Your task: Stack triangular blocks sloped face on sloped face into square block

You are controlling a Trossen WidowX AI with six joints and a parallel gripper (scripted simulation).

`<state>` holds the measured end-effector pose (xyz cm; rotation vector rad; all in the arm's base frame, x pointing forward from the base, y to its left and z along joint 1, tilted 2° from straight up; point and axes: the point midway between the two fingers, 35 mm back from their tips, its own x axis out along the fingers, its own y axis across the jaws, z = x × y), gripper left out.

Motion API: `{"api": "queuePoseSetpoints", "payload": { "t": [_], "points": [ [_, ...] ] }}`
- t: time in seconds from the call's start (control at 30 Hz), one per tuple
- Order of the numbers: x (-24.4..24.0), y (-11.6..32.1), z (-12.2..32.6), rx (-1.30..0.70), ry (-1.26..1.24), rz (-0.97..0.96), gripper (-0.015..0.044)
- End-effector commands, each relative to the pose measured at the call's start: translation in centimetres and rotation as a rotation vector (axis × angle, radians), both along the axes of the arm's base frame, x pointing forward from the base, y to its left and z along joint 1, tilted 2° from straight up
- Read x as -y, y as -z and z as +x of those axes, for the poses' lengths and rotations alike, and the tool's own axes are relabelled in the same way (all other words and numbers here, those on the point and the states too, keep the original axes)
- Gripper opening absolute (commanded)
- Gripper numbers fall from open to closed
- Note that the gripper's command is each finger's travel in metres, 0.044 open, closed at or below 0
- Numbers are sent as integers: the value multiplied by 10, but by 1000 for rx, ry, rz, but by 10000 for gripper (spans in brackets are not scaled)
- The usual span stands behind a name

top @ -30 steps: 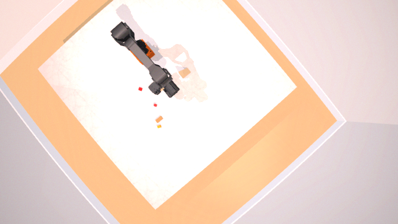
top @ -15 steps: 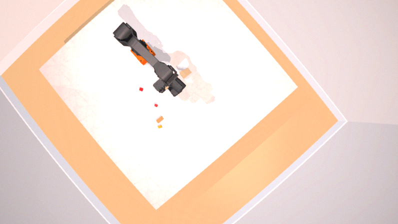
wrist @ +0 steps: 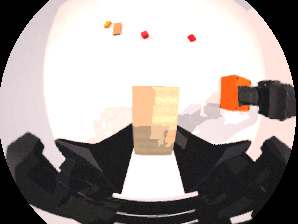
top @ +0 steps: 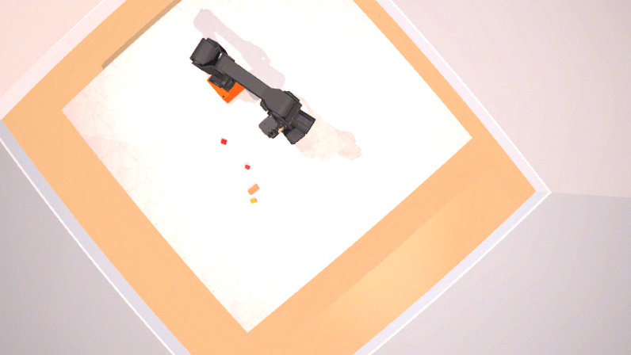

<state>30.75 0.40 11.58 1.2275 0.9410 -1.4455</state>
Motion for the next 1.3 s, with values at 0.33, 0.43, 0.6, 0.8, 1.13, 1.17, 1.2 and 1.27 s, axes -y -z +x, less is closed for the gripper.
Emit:
{"api": "queuePoseSetpoints", "payload": {
  "t": [0.33, 0.43, 0.6, 0.8, 1.13, 1.17, 1.2, 1.27],
  "points": [
    [-68, -16, 10, 0, 4, 11, 0],
    [-82, -19, 10, -1, 5, 11, 0],
    [-106, -24, 8, -2, 6, 10, 0],
    [-134, -29, 3, -3, 8, 8, 0],
    [-131, -12, 5, -3, 8, 7, 0],
    [-130, -8, 5, -3, 8, 7, 0],
    [-128, -4, 5, -3, 8, 7, 0],
    [-125, 4, 6, -3, 8, 7, 0]
  ]
}}
